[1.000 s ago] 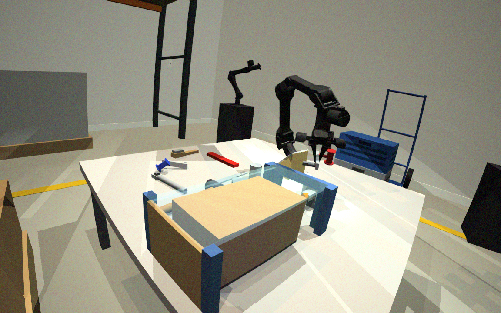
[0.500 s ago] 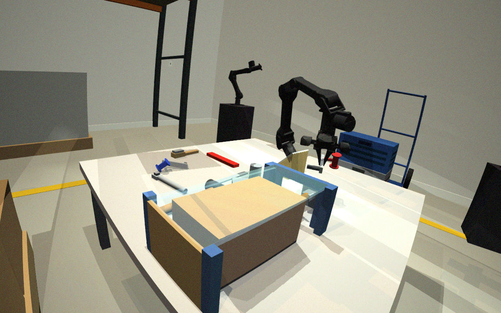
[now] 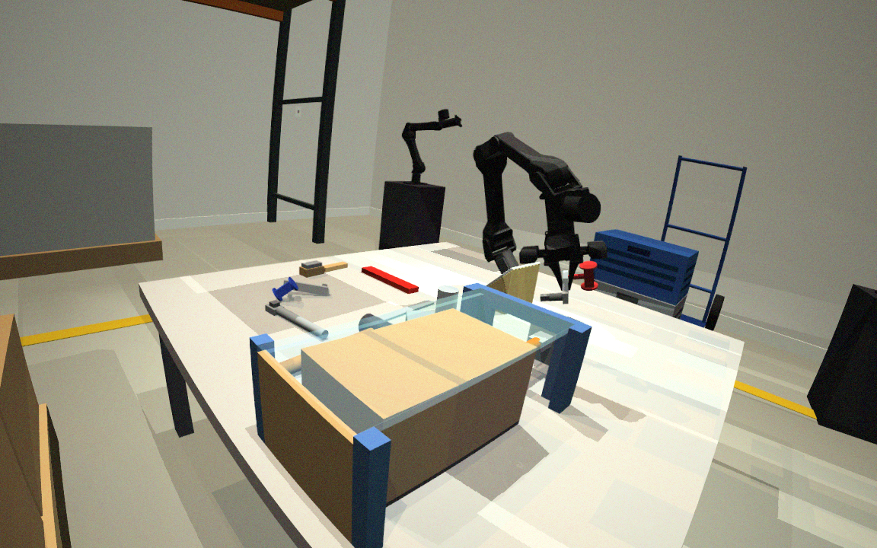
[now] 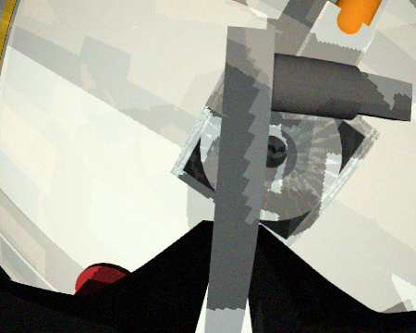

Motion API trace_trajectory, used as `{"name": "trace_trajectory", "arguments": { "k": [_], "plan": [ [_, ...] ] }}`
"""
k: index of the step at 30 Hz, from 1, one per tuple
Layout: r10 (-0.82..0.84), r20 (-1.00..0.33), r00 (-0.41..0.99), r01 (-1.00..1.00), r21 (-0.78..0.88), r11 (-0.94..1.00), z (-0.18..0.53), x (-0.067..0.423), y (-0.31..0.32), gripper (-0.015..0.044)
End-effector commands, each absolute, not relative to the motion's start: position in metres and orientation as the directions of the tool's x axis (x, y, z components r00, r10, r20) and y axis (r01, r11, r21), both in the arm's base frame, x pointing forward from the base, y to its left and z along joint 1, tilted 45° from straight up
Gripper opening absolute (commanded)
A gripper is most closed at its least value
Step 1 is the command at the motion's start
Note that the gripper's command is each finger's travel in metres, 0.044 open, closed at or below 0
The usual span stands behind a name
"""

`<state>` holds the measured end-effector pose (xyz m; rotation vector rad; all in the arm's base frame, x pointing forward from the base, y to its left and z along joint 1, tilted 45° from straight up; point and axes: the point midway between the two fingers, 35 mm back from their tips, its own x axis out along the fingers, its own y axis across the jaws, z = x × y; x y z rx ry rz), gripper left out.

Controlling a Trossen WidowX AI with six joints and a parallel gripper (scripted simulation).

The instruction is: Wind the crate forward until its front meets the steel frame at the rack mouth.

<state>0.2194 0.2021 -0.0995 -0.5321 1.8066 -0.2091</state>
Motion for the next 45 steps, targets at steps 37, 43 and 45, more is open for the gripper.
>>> {"name": "trace_trajectory", "arguments": {
  "k": [37, 43, 45],
  "plan": [
    [0.205, -0.931, -0.303, -0.074, 0.237, 0.969, -0.096, 0.2223, 0.2042, 0.0],
    [0.3, -0.903, -0.307, -0.043, 0.328, 0.944, -0.0961, 0.2223, 0.2039, 0.0],
    [0.331, -0.892, -0.308, -0.033, 0.358, 0.933, -0.0961, 0.2223, 0.2038, 0.0]
  ]
}}
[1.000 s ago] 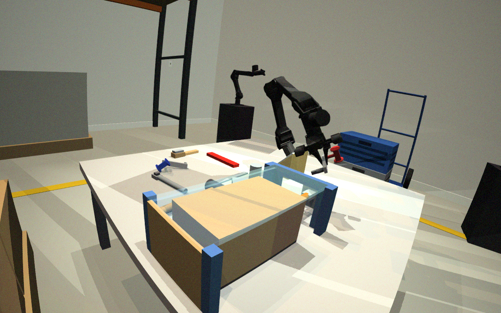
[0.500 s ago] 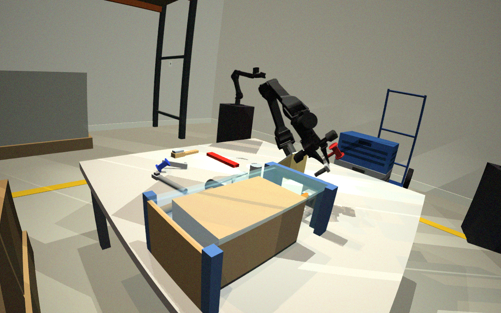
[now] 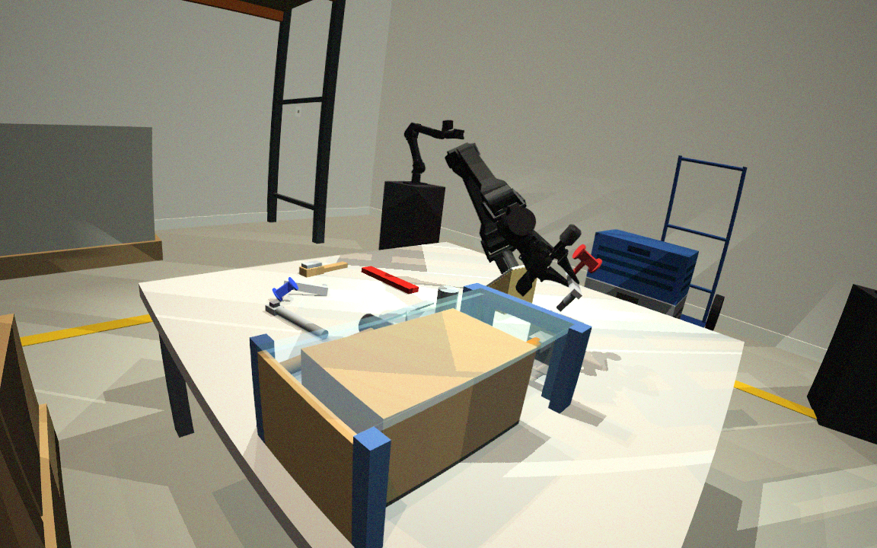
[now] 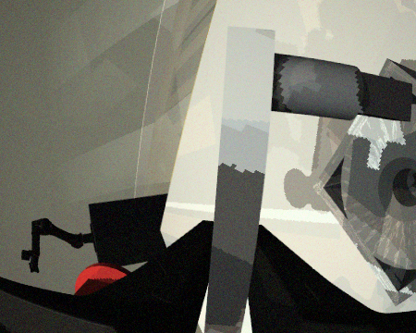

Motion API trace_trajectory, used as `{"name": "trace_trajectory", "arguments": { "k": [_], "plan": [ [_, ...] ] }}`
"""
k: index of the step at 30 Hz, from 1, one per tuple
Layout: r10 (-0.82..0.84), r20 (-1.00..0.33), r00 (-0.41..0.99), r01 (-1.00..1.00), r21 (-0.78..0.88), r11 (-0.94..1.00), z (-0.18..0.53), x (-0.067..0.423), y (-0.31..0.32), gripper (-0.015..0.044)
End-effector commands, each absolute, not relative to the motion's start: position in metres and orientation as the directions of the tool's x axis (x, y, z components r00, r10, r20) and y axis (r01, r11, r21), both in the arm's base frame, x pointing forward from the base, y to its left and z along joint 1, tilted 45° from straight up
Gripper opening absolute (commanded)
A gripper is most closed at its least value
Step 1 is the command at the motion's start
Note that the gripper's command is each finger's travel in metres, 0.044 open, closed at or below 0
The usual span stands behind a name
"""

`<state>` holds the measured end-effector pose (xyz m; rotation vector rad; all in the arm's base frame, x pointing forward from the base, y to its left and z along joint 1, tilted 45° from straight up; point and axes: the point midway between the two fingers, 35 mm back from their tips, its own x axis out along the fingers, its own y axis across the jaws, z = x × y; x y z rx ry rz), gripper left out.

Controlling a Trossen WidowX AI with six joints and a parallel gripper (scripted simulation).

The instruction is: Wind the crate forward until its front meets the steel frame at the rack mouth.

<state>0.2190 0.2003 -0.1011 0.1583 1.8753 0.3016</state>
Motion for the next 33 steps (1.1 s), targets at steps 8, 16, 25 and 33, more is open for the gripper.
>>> {"name": "trace_trajectory", "arguments": {
  "k": [8, 16, 25, 33],
  "plan": [
    [0.456, -0.835, -0.307, 0.009, 0.477, 0.879, -0.0964, 0.2223, 0.2034, 0.0],
    [0.55, -0.778, -0.302, 0.042, 0.566, 0.823, -0.0965, 0.2222, 0.203, 0.0],
    [0.665, -0.688, -0.289, 0.086, 0.674, 0.734, -0.0966, 0.2221, 0.2025, 0.0],
    [0.702, -0.653, -0.283, 0.1, 0.708, 0.699, -0.0967, 0.222, 0.2023, 0.0]
  ]
}}
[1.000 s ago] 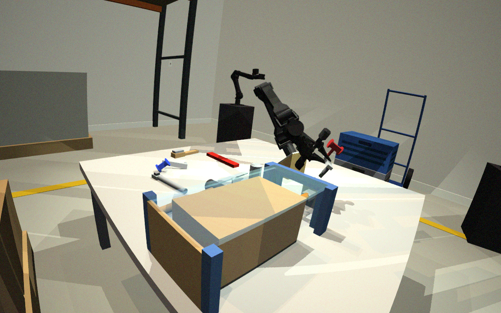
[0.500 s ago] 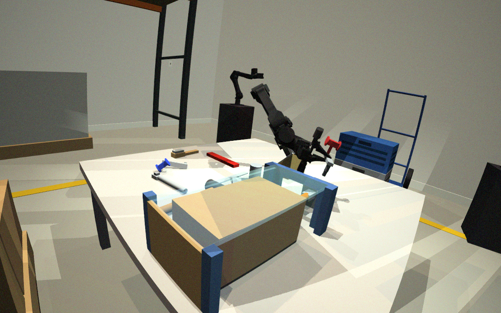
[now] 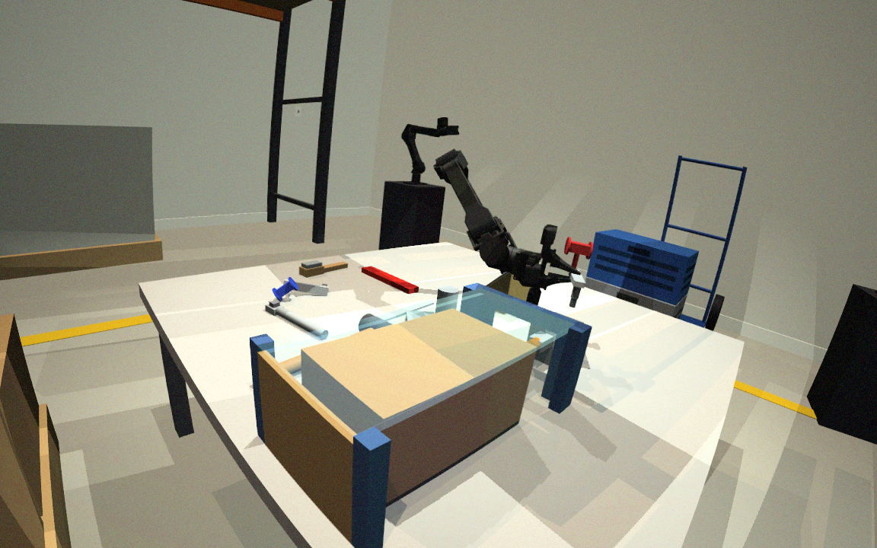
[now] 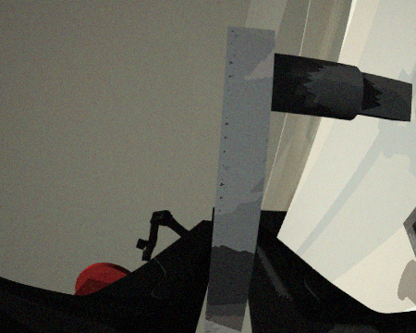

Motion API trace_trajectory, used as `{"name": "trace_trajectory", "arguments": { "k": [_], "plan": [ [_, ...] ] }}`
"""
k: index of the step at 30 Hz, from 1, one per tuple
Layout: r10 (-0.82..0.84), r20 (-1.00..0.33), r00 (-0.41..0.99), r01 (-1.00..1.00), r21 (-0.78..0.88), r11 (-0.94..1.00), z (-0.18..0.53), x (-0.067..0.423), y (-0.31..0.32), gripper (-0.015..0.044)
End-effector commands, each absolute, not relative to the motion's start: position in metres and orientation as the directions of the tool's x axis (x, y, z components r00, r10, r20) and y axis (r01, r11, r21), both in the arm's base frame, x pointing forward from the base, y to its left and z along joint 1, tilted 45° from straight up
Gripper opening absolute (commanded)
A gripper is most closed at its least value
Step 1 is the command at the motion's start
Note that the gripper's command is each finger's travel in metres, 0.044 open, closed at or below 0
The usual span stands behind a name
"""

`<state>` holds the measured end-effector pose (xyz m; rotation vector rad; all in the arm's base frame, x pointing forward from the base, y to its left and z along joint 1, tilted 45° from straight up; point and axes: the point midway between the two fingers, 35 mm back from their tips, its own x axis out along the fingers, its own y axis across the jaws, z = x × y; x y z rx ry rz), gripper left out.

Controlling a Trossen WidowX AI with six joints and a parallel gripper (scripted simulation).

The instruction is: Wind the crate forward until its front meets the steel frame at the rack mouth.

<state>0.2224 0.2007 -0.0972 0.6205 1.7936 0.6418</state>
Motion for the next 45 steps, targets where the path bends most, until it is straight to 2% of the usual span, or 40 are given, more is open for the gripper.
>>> {"name": "trace_trajectory", "arguments": {
  "k": [1, 7, 18, 45],
  "plan": [
    [0.702, -0.653, -0.283, 0.1, 0.708, 0.699, -0.097, 0.222, 0.202, 0.0],
    [0.692, -0.664, -0.284, 0.105, 0.695, 0.711, -0.097, 0.22, 0.199, 0.0],
    [0.69, -0.665, -0.285, 0.107, 0.694, 0.712, -0.081, 0.186, 0.17, 0.0],
    [0.717, -0.639, -0.279, 0.129, 0.715, 0.687, -0.104, 0.181, 0.155, 0.0]
  ]
}}
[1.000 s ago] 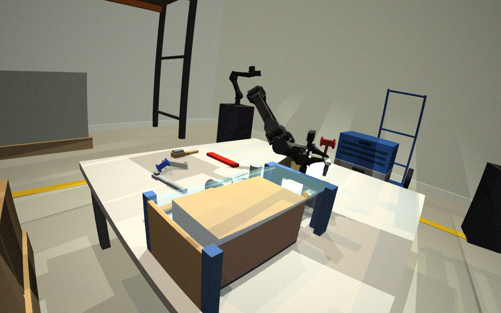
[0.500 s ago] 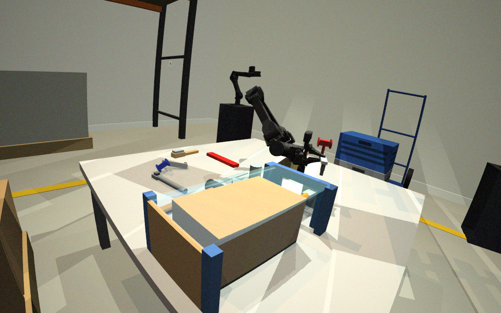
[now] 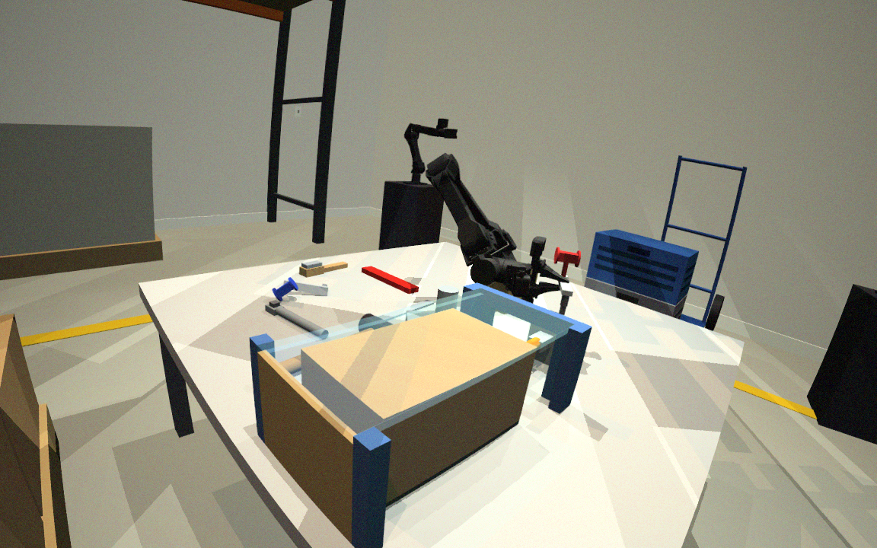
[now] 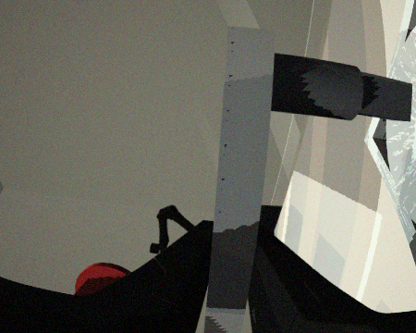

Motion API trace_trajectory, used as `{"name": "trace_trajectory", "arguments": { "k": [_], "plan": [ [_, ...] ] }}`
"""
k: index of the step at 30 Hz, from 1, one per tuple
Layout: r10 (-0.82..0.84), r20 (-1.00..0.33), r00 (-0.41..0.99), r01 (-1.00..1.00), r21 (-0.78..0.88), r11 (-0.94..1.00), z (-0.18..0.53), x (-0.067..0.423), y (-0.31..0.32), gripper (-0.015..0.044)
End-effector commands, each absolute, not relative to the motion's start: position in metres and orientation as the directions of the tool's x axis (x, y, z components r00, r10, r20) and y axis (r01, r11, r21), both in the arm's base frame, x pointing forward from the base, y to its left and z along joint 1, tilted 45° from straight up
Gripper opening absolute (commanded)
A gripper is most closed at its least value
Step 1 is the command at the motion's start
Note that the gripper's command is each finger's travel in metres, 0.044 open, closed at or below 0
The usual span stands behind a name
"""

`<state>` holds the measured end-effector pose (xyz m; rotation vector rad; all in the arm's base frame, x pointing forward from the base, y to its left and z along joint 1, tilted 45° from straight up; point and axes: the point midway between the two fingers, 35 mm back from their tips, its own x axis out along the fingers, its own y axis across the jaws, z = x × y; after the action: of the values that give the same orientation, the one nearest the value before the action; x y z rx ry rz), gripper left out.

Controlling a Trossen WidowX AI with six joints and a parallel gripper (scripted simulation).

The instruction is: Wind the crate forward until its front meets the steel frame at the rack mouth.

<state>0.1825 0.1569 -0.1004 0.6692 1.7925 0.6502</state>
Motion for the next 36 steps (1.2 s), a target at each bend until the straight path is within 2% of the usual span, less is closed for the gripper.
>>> {"name": "trace_trajectory", "arguments": {
  "k": [1, 36],
  "plan": [
    [0.717, -0.639, -0.279, 0.129, 0.715, 0.687, -0.104, 0.181, 0.154, 0.0],
    [0.717, -0.64, -0.278, 0.129, 0.715, 0.688, -0.108, 0.179, 0.14, 0.0]
  ]
}}
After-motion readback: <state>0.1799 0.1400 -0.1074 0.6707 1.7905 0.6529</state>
